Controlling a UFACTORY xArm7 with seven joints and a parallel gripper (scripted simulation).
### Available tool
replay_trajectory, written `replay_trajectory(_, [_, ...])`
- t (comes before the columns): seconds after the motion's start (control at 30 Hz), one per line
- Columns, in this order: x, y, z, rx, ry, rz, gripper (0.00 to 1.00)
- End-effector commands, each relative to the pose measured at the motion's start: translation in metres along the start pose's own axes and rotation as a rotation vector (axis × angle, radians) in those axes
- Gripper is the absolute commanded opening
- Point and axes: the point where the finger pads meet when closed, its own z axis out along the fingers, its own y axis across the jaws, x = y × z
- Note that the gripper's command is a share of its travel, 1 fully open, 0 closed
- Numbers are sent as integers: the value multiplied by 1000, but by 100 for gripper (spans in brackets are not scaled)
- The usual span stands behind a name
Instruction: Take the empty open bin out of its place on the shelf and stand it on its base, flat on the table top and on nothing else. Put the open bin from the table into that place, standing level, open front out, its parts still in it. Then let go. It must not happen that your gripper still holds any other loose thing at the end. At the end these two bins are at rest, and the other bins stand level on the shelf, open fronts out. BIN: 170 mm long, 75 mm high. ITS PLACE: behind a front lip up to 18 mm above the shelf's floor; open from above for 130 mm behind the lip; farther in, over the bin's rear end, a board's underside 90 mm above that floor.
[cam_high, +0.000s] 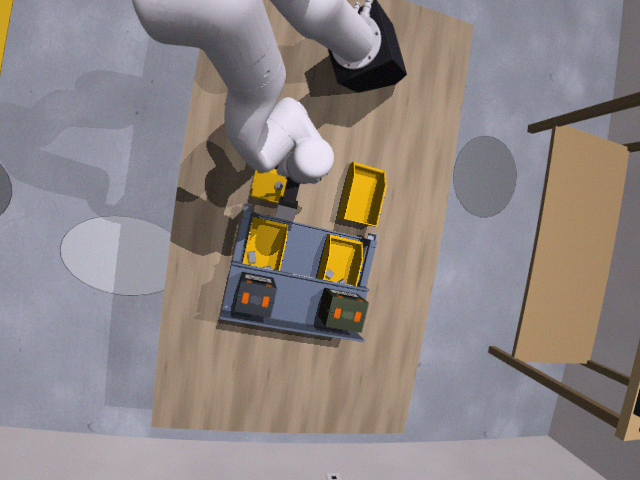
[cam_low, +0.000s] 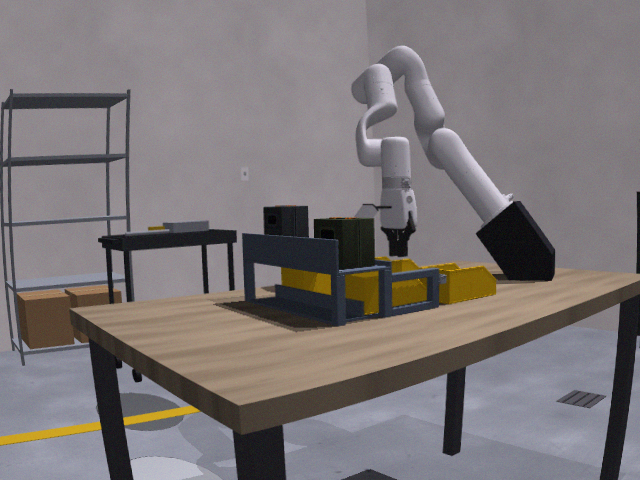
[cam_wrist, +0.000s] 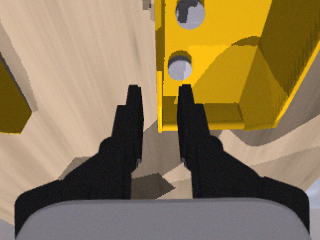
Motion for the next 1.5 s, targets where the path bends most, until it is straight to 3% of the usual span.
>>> replay_trajectory(0.0, [1, 0, -1, 0, 3, 0, 26])
replay_trajectory(1.47, [2, 0, 3, 0, 3, 0, 26])
